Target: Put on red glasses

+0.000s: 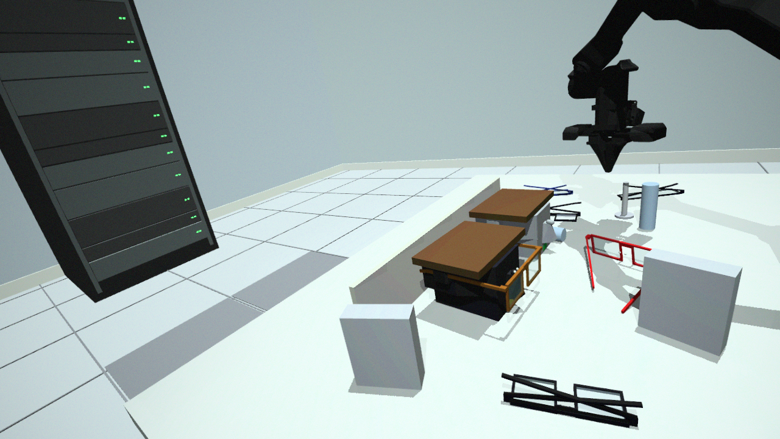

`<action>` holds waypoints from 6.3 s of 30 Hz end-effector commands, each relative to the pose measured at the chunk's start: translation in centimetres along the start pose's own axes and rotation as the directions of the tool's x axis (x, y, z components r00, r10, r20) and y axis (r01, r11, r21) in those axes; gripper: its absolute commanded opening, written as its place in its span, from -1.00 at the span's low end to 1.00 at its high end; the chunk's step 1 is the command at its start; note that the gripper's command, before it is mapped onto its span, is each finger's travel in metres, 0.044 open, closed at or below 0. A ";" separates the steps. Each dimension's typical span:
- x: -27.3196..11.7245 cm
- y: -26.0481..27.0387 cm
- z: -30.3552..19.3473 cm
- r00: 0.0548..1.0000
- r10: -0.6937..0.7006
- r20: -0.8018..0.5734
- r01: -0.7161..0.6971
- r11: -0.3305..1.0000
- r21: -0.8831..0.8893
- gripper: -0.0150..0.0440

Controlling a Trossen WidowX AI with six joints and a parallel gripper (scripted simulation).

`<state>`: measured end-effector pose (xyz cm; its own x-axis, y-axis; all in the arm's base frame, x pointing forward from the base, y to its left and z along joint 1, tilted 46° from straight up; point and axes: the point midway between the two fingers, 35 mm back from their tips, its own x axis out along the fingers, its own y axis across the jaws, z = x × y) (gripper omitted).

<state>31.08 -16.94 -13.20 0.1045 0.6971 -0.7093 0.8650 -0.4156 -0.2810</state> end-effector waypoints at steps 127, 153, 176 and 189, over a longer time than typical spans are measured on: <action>4.9 -8.0 4.6 1.000 -0.005 0.008 0.005 1.000 -0.011 -0.49; 4.9 -6.6 4.6 1.000 -0.004 0.008 0.004 1.000 -0.011 -0.49; 4.9 -5.4 4.5 1.000 -0.004 0.007 0.004 1.000 -0.012 -0.49; 2.7 -6.5 4.6 1.000 -0.003 0.010 0.003 1.000 -0.011 -0.49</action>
<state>24.57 -14.17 -17.65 0.0947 0.6971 -0.7107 0.8715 -0.4032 -0.2793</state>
